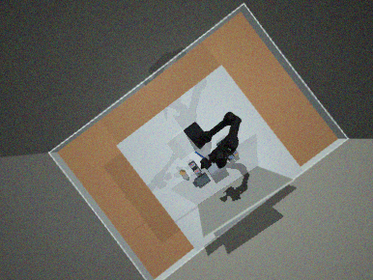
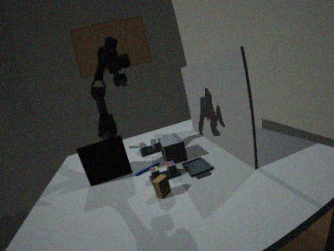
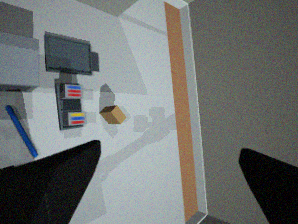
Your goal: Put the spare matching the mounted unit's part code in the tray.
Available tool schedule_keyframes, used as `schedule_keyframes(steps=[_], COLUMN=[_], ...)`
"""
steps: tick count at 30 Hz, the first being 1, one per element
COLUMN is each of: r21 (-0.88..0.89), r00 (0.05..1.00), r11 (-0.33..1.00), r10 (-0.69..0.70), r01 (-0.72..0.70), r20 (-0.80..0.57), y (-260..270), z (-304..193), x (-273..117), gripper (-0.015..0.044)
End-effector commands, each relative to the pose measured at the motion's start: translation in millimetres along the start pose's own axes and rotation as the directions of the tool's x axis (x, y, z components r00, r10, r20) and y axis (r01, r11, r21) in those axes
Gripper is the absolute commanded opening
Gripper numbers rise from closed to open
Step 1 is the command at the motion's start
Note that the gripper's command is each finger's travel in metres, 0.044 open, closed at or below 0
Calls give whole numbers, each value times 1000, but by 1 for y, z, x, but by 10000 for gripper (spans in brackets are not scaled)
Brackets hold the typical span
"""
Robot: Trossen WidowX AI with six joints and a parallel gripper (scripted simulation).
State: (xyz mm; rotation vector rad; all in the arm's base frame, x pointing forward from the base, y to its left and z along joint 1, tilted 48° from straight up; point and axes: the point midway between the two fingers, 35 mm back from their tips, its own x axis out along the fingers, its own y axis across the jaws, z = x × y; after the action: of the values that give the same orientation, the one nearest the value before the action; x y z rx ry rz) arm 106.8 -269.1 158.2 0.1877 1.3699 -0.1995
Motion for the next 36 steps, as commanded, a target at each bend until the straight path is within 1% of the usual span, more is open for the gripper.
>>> schedule_keyframes(steps=[1, 5, 9, 13, 17, 20, 36], r21=[0, -11, -17, 16, 100, 129, 129], r00=[984, 939, 869, 782, 685, 654, 654], r11=[984, 939, 871, 791, 717, 696, 696], r10=[176, 345, 489, 607, 691, 712, 712], r01=[-176, -345, -491, -611, -690, -706, -706], r20=[2, -20, -70, -143, -228, -255, -255], y=[26, 62, 108, 160, 213, 229, 229], z=[52, 99, 136, 162, 176, 178, 178], x=[34, 67, 98, 129, 161, 171, 171], gripper=[440, 440, 440, 440, 440, 440, 440])
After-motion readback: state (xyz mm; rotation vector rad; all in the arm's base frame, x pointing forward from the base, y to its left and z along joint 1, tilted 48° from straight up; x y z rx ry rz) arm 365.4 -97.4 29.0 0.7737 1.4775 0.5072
